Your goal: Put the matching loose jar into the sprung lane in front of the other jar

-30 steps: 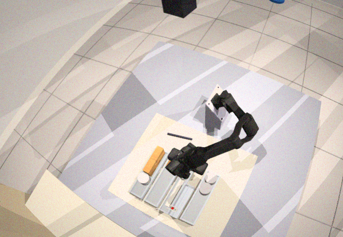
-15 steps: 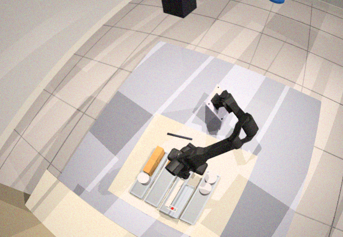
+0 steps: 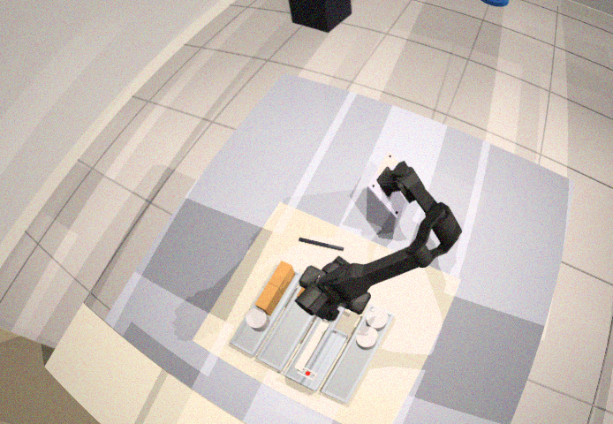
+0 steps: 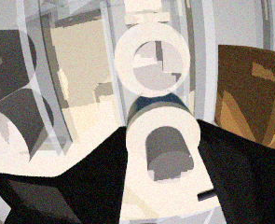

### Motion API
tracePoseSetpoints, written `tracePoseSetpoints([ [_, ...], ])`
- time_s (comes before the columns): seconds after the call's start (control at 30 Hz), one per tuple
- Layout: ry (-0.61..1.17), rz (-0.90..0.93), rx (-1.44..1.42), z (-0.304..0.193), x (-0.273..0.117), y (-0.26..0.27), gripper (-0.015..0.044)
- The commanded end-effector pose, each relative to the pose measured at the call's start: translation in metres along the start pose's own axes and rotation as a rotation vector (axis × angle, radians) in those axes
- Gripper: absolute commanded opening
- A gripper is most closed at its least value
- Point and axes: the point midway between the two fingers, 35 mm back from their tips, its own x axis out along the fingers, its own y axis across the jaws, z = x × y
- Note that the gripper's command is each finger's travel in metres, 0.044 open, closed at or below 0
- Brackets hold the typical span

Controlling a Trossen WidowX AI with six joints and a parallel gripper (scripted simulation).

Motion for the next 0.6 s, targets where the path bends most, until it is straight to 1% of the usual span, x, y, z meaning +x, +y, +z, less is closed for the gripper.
tracePoseSetpoints([
  [0.0,-0.022,0.001,-0.018,0.0072,-0.0004,0.0011,0.0000],
  [0.57,-0.022,0.001,-0.018,0.0068,0.0046,0.0018,0.0000],
])
